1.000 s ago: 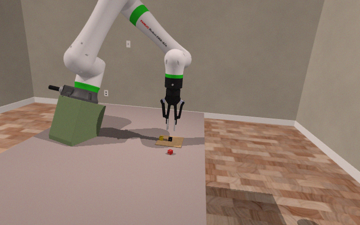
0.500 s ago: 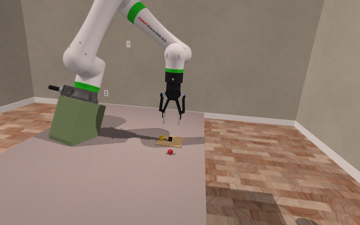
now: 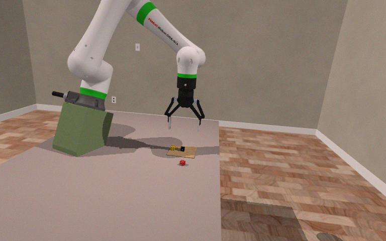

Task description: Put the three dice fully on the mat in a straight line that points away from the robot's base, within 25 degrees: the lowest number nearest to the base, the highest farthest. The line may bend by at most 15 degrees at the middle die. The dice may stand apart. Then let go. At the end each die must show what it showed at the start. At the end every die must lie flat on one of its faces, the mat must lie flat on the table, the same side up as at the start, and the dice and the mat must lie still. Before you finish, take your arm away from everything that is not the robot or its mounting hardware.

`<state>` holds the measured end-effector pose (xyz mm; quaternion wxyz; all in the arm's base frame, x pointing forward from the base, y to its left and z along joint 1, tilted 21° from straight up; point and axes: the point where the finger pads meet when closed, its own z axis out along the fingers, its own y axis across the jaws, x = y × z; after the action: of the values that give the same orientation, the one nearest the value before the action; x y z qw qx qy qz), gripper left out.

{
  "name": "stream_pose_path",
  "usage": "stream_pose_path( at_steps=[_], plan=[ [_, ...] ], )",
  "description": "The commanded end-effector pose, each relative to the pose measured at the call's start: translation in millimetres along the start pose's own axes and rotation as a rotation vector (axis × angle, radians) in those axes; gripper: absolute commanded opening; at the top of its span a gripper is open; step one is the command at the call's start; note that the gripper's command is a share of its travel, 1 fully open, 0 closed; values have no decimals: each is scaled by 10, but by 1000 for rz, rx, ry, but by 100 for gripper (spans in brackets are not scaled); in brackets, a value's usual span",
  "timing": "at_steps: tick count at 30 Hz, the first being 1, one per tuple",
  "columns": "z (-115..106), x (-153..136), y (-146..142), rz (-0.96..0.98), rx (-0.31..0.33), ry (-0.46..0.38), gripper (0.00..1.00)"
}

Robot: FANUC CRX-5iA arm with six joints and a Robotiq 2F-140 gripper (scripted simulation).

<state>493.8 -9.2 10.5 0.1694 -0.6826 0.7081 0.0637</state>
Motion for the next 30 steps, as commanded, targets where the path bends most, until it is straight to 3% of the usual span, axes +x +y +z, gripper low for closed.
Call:
stream_pose_path(
  at_steps=[1,6,30],
  plan=[
    [-2,1,-2,0,0,0,100],
    [3,43,-14,62,0,1,100],
    [67,648,-145,924,1,4,100]
  ],
)
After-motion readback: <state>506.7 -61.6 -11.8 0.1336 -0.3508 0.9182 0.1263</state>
